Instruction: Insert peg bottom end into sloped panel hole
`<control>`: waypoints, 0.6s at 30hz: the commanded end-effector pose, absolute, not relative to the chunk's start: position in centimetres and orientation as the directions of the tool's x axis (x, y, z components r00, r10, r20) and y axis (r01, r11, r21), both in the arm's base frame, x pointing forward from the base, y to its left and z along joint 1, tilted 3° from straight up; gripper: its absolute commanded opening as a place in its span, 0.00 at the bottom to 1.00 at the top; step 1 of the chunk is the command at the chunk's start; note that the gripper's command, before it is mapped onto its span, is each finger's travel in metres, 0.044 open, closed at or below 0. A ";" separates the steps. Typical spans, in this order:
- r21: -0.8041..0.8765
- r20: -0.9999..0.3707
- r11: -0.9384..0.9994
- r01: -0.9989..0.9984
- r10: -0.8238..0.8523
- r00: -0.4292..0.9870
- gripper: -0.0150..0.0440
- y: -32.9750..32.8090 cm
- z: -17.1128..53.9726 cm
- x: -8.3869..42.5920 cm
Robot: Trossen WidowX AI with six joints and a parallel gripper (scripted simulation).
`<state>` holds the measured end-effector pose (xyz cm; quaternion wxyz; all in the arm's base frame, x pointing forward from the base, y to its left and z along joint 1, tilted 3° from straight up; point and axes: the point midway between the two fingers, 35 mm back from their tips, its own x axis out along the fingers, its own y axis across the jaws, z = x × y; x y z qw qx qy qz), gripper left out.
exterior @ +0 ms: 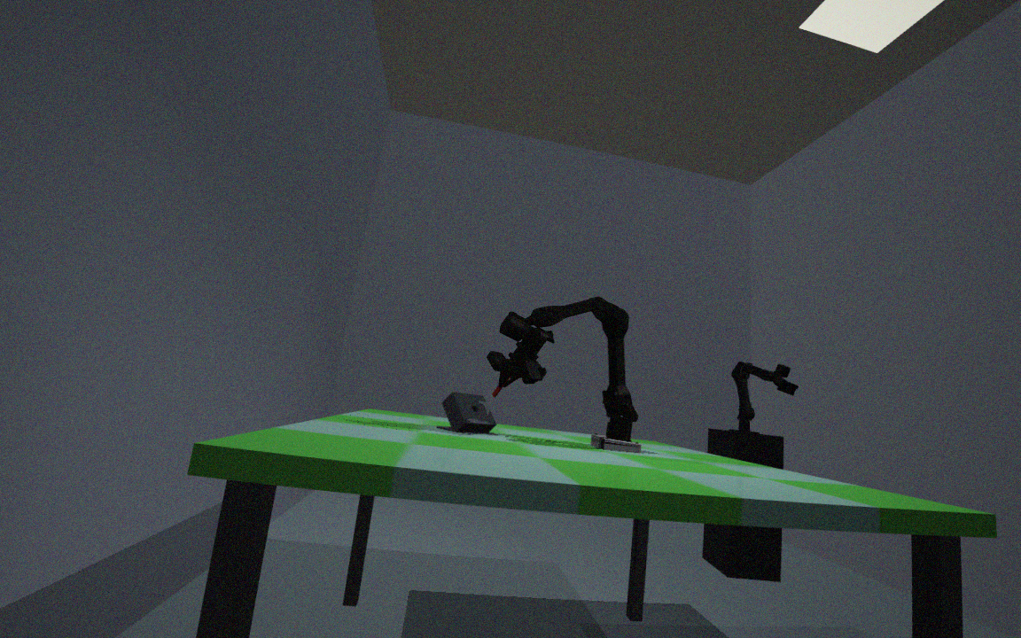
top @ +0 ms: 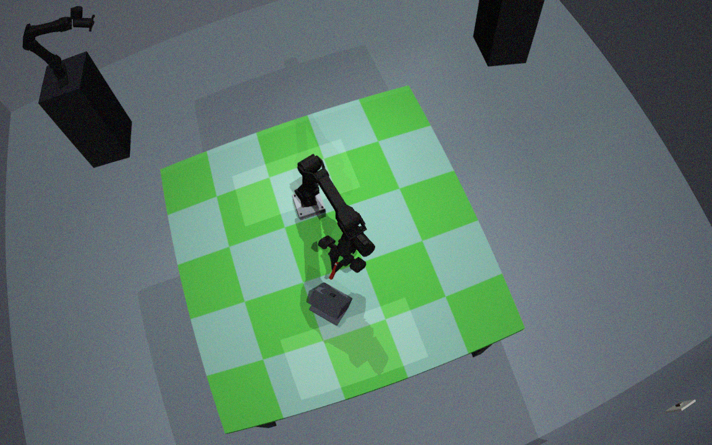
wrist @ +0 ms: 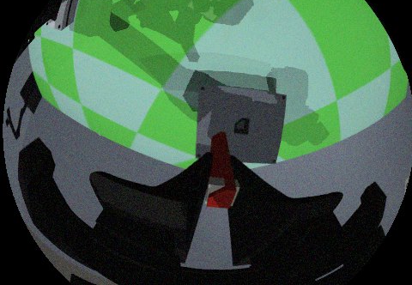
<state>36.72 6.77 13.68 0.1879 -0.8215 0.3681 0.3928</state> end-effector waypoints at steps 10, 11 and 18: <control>-0.019 -0.747 -0.700 -0.714 -0.464 0.476 0.25 8.5 14.1 36.7; -0.020 -0.744 -0.703 -0.711 -0.465 0.480 0.25 8.7 14.2 36.7; -0.021 -0.736 -0.712 -0.702 -0.464 0.493 0.25 8.9 14.0 36.9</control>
